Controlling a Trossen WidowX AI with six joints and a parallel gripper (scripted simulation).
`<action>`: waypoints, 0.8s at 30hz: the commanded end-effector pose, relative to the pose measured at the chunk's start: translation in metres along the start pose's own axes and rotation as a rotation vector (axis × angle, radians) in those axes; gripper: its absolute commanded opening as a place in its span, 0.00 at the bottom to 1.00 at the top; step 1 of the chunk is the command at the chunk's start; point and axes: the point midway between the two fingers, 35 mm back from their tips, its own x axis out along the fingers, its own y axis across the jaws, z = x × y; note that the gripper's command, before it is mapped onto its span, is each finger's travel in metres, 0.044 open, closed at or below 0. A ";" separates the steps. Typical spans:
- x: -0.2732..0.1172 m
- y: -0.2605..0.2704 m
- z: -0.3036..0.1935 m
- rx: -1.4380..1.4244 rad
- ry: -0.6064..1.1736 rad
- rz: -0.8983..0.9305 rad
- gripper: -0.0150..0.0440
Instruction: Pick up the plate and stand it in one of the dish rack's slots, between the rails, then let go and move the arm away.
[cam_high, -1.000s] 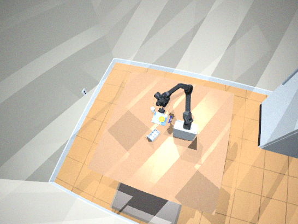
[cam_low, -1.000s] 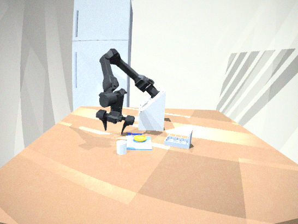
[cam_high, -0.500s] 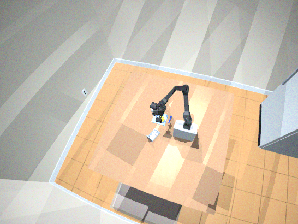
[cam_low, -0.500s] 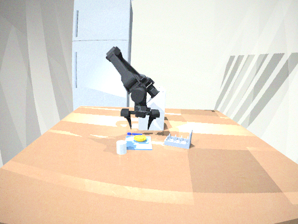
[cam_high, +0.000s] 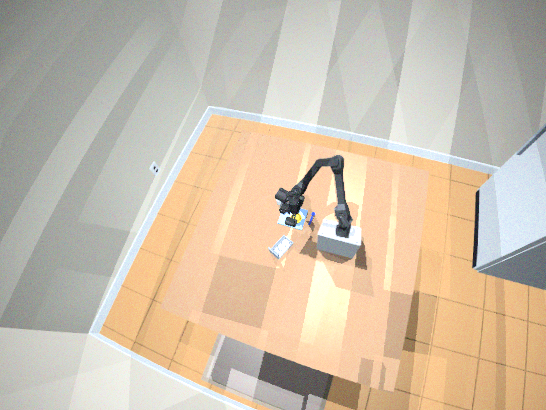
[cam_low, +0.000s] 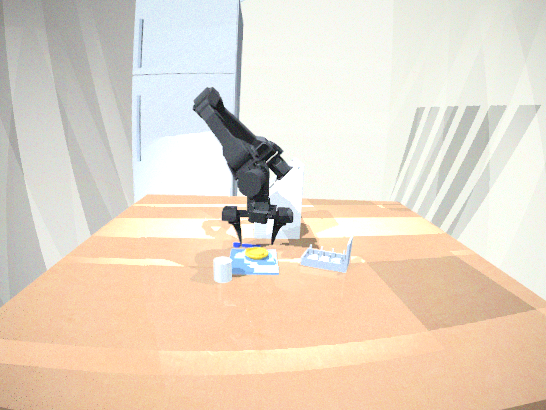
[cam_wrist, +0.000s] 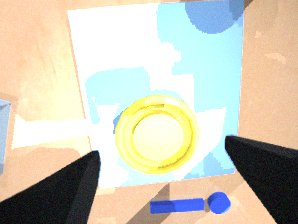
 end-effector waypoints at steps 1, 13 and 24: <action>0.008 0.002 -0.001 -0.006 0.004 0.004 0.93; 0.027 0.001 -0.002 -0.006 0.004 0.001 0.93; 0.037 0.001 -0.003 -0.006 0.005 -0.001 0.90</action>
